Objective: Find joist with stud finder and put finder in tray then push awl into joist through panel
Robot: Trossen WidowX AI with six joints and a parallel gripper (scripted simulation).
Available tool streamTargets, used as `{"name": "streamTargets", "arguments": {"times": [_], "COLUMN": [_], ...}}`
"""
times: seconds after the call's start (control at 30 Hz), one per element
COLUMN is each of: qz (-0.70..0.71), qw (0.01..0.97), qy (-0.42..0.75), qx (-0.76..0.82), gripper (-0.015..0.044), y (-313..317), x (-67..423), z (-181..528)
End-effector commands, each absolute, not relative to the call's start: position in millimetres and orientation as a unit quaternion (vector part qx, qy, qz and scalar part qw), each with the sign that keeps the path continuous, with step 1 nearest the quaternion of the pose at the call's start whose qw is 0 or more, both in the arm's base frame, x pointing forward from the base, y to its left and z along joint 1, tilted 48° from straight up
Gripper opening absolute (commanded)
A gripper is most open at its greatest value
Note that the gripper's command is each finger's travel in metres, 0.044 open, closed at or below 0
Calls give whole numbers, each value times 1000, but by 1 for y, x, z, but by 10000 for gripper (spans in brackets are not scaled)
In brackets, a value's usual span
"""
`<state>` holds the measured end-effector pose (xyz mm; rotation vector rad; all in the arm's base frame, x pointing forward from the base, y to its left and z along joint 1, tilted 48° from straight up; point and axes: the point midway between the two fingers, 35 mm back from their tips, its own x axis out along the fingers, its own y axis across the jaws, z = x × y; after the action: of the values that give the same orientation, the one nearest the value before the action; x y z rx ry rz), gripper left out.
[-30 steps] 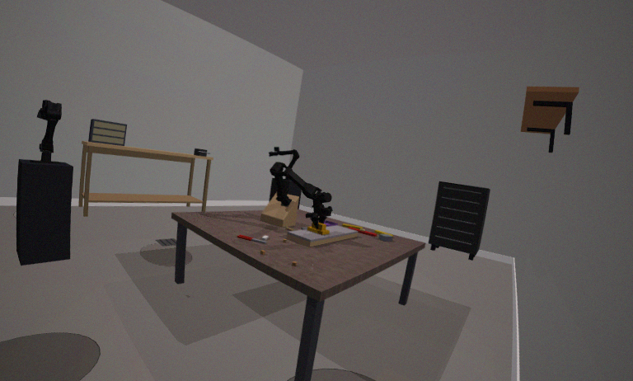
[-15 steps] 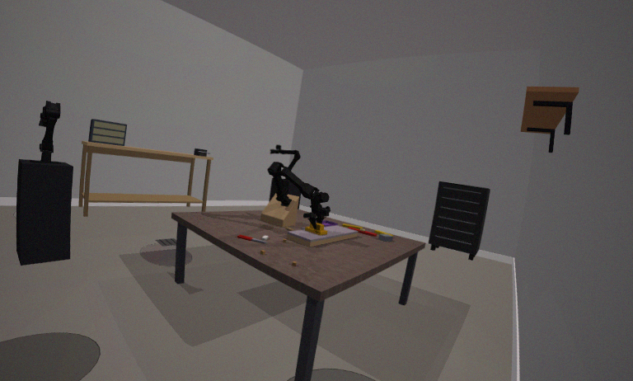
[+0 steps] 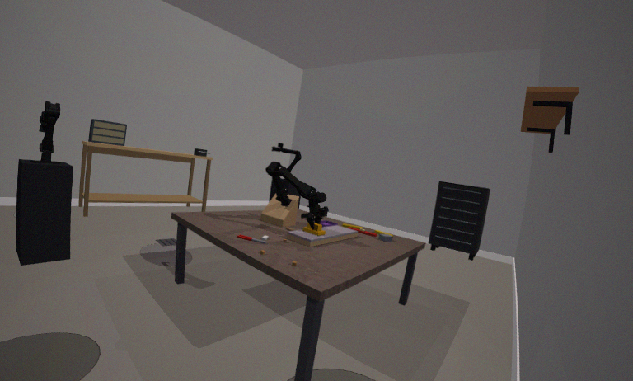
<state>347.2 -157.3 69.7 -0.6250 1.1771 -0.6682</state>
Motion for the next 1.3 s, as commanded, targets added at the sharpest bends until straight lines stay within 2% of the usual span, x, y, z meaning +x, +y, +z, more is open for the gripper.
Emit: {"name": "streamTargets", "arguments": {"times": [0.0, 1.27], "qz": [-305, -306], "qw": [734, 734], "qy": [536, 535], "qx": [-284, -285], "gripper": [0, 0], "y": [-162, -197], "x": [346, 339], "z": [75, 115]}}
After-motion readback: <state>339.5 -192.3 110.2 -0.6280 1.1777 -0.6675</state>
